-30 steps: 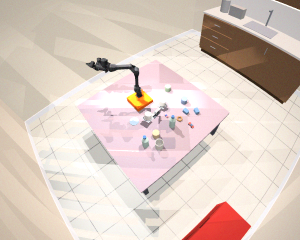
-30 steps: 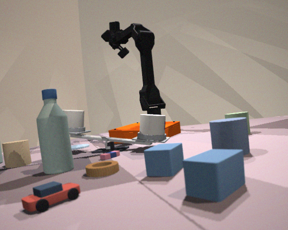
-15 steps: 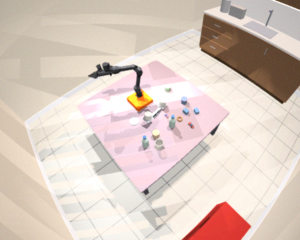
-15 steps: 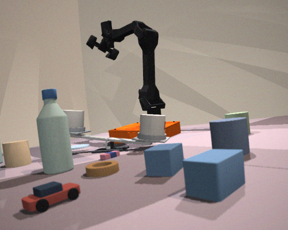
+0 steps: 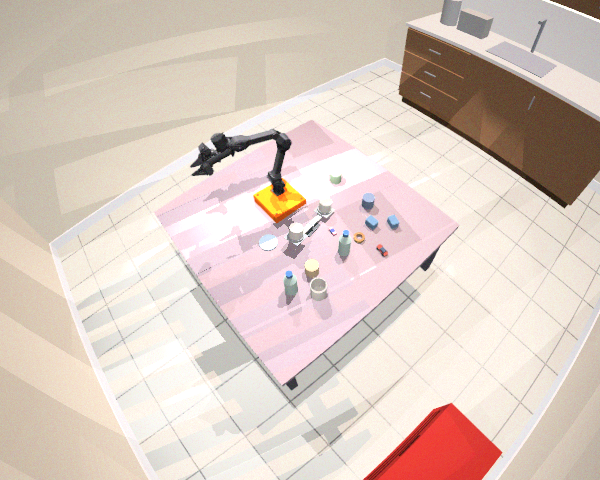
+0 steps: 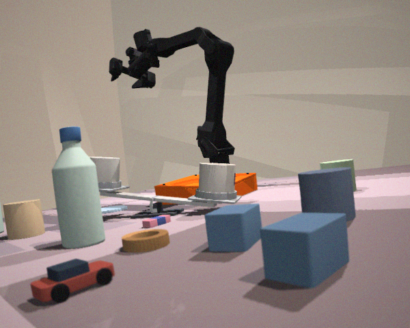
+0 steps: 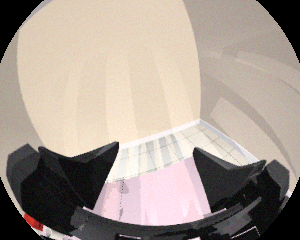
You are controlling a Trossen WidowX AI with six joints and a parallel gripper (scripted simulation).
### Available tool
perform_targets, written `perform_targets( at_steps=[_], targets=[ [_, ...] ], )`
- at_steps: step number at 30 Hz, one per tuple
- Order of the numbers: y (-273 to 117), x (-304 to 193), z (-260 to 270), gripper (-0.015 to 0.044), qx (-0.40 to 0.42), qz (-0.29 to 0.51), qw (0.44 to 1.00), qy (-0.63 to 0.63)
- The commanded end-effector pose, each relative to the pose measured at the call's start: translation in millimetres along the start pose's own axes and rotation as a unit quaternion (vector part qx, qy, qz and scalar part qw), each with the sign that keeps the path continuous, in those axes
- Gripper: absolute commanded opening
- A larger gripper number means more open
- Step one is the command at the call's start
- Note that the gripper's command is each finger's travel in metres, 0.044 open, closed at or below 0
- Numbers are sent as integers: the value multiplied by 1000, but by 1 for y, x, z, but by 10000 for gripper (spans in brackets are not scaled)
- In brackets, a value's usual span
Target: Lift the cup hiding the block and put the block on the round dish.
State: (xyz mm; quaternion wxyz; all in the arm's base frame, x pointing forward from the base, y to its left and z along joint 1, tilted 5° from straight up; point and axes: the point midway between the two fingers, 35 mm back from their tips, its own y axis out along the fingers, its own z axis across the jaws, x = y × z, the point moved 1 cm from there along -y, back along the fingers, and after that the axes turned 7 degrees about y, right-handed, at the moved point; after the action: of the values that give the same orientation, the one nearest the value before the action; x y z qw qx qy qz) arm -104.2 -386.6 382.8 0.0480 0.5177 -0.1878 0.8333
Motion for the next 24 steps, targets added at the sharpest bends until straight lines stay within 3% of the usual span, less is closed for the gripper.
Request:
perform_targets(
  at_steps=[1,12,24],
  targets=[
    [-10,-29,18,440,39,51,997,-52],
    [-46,-93,56,440,142,151,964,-169],
    [-100,-158,82,440,269,236,889,-285]
  ],
)
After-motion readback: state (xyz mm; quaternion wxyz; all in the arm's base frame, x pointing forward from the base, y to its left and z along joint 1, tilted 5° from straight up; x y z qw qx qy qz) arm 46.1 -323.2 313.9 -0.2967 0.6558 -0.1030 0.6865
